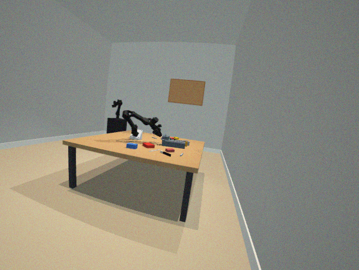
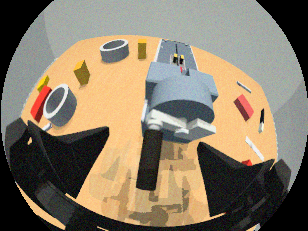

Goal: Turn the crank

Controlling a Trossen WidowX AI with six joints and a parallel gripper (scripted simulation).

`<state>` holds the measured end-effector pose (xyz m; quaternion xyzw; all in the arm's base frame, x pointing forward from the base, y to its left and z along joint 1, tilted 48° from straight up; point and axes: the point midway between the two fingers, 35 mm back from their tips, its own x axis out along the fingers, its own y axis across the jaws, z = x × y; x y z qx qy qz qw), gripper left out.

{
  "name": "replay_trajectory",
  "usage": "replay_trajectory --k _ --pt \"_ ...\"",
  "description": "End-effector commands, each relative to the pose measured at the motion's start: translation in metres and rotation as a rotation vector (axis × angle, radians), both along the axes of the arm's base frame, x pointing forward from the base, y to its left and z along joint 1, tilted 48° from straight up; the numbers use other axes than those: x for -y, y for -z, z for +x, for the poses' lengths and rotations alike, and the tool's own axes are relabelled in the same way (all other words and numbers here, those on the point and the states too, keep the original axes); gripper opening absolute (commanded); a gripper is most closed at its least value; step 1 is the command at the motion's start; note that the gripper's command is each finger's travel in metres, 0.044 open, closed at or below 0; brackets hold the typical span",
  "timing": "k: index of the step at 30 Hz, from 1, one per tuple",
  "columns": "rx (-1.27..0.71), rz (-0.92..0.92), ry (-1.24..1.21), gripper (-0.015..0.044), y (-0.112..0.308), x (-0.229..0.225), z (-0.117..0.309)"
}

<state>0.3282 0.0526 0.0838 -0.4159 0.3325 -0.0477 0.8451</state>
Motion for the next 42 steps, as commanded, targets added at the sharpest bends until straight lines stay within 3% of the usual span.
replay_trajectory --k 1,7,24,42 --pt "-0.01 -0.006 -0.005 0.044 0.008 0.006 -0.001" --pt "-0.009 -0.008 -0.005 0.044 0.012 0.011 -0.001" --pt "-0.009 -0.008 -0.005 0.0 0.012 0.011 -0.001" --pt "-0.008 -0.008 -0.005 0.0 0.019 0.016 -0.001"
